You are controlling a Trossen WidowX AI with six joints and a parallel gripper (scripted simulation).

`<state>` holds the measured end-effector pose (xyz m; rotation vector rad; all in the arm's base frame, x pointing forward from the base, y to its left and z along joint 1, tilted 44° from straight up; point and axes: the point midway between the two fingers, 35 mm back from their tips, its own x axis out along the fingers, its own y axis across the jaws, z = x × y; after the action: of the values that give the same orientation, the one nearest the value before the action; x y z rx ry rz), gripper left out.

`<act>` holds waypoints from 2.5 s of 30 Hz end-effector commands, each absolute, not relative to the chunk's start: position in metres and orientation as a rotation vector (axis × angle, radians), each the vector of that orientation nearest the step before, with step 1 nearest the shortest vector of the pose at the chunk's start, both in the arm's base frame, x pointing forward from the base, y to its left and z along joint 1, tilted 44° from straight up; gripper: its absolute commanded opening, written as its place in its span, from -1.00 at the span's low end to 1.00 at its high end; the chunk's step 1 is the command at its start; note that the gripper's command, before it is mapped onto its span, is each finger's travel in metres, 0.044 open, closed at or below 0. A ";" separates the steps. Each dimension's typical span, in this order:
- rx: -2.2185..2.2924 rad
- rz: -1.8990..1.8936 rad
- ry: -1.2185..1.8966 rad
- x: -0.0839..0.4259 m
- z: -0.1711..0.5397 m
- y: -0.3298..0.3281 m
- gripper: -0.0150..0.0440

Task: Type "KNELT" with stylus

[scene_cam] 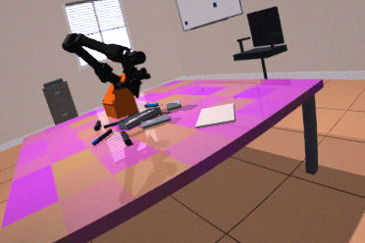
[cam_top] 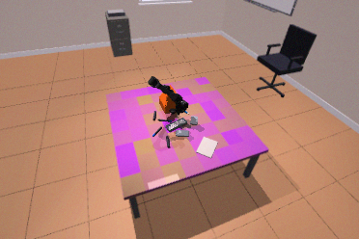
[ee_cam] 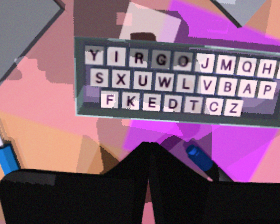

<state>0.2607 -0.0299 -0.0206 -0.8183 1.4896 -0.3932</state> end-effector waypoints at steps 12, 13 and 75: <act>-0.841 -0.354 1.712 0.239 -0.076 0.008 0.02; -0.847 -0.356 1.745 0.234 -0.084 0.013 0.02; -0.965 -0.518 2.034 0.173 -0.174 0.018 0.02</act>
<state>0.1734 0.0201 -0.1720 -0.9553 2.0321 -0.5202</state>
